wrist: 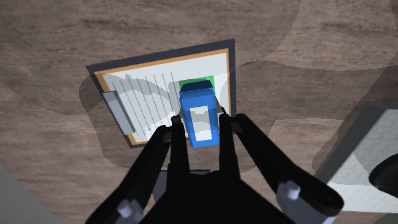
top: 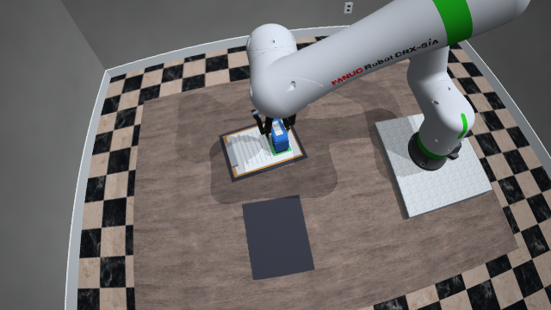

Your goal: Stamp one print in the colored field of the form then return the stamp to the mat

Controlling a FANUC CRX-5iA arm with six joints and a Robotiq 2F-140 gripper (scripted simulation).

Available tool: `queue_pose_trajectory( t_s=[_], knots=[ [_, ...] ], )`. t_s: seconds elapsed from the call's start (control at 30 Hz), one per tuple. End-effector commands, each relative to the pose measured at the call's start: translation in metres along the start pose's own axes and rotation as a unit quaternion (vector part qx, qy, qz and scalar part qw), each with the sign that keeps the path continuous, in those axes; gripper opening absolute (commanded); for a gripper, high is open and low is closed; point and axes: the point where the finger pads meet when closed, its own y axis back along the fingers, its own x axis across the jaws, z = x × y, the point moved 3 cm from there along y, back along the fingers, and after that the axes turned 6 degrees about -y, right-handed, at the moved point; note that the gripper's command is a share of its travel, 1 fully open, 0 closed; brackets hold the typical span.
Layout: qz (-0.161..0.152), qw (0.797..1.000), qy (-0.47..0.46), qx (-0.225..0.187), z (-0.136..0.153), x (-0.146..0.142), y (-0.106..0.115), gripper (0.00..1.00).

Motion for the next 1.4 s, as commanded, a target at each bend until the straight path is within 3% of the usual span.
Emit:
queue_pose_trajectory(
  t_s=[0.0,0.4,0.7,1.37],
  knots=[
    [0.0,1.0,0.0,0.0,0.0,0.0,0.0,0.16],
    [0.0,1.0,0.0,0.0,0.0,0.0,0.001,0.16],
    [0.0,1.0,0.0,0.0,0.0,0.0,0.023,0.16],
    [0.0,1.0,0.0,0.0,0.0,0.0,0.025,0.16]
  ],
)
